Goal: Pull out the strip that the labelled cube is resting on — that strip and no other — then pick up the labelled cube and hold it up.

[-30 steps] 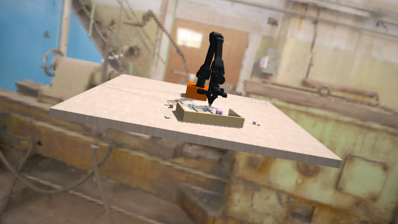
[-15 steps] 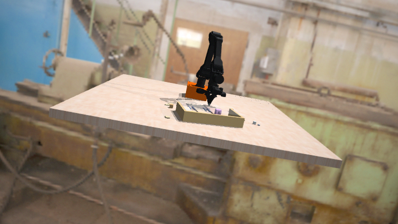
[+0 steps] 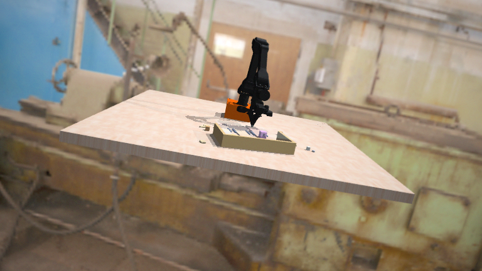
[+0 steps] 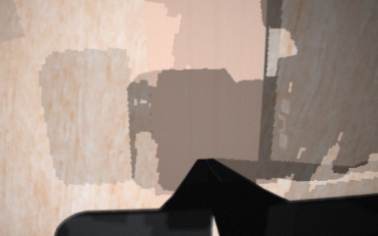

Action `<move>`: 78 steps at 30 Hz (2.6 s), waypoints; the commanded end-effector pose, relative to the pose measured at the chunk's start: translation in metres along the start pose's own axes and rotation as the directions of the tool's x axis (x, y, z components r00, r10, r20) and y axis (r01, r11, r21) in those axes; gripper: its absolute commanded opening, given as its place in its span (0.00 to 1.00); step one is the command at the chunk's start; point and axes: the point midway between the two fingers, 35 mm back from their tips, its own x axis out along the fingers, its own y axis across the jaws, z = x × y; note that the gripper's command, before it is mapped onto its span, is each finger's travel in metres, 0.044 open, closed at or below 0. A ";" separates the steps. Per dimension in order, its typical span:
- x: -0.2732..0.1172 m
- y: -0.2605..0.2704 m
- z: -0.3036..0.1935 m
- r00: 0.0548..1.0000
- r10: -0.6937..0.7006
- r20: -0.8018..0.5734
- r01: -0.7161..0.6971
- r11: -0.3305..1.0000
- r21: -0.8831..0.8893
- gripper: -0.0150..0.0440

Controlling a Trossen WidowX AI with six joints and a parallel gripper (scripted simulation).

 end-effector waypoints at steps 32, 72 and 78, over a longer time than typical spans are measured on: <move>0.004 -0.001 -0.029 0.999 -0.005 -0.038 0.006 1.000 0.005 0.25; -0.054 0.000 0.092 1.000 -0.006 -0.026 0.005 1.000 -0.012 1.00; -0.058 -0.001 0.118 1.000 -0.006 -0.024 0.005 1.000 -0.012 1.00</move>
